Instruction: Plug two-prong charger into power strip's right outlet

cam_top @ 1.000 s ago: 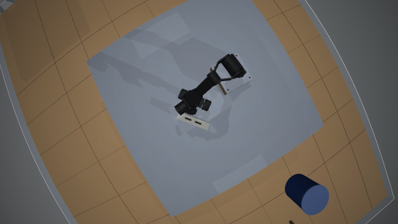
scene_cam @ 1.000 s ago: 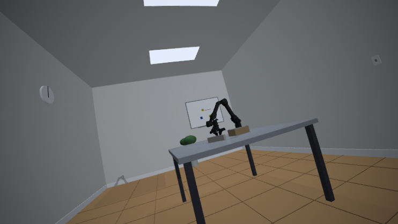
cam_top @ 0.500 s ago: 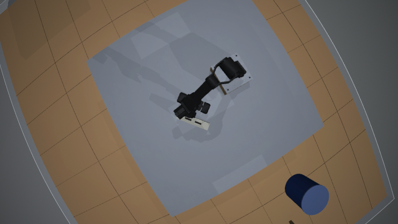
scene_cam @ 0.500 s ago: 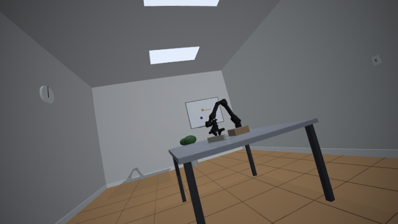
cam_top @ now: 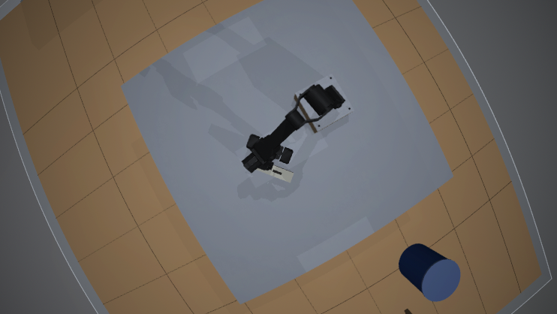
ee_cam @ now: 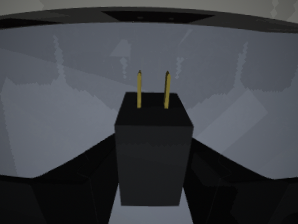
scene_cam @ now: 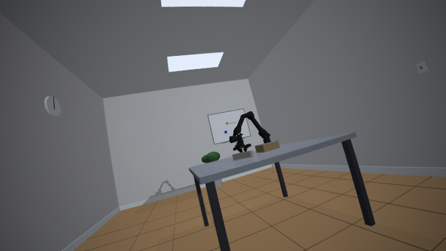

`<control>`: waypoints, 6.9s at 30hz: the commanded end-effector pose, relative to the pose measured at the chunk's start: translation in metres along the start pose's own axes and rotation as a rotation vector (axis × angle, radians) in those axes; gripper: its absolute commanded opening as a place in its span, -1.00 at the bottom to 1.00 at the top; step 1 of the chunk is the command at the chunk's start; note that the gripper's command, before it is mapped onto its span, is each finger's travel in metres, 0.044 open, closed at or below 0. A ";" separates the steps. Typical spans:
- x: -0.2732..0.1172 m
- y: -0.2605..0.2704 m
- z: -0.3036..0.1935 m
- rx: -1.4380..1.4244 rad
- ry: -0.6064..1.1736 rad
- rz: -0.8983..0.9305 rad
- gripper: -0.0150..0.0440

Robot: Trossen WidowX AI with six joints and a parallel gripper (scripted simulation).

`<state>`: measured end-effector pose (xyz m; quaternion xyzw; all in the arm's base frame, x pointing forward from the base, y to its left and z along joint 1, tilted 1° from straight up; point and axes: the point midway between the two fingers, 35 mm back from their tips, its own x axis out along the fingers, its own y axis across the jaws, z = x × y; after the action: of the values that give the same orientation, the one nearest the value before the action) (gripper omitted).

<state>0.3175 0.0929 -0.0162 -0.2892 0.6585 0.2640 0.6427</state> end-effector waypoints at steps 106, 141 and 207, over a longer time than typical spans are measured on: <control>-0.003 -0.001 0.022 -0.009 -0.004 -0.006 -0.49; -0.004 -0.001 0.028 -0.009 -0.005 -0.006 -0.49; -0.006 -0.001 0.049 -0.009 -0.007 -0.006 -0.49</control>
<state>0.3425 0.1192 -0.0137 -0.2939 0.6670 0.2627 0.6323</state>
